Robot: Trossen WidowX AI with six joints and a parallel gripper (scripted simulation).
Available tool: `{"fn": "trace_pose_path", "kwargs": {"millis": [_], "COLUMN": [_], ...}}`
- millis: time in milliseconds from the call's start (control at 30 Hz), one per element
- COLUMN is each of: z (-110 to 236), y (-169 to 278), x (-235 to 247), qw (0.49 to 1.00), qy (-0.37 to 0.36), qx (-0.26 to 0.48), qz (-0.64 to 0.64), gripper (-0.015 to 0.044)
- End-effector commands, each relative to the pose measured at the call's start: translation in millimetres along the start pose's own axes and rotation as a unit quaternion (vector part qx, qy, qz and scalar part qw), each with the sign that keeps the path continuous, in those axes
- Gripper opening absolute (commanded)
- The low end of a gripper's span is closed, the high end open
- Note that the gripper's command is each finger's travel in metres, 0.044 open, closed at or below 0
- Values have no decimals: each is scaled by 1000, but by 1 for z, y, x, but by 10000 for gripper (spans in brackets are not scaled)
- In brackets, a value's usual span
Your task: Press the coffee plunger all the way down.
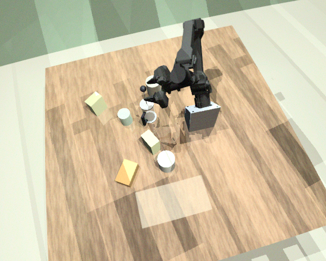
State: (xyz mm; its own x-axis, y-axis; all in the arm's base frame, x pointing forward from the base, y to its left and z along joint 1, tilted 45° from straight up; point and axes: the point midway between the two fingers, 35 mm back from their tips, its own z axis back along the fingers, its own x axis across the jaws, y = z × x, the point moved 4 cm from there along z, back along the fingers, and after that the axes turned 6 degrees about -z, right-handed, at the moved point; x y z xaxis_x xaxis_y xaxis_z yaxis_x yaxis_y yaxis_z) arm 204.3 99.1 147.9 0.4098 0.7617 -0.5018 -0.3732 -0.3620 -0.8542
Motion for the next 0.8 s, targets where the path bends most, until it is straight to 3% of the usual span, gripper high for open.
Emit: {"fn": "trace_pose_path", "kwargs": {"millis": [0,767], "z": [0,-12], "y": [5,14], "x": [-40,-36], "qw": [997,996], "qy": [38,35], "qx": [46,61], "qz": [50,49], "gripper": [440,440]}}
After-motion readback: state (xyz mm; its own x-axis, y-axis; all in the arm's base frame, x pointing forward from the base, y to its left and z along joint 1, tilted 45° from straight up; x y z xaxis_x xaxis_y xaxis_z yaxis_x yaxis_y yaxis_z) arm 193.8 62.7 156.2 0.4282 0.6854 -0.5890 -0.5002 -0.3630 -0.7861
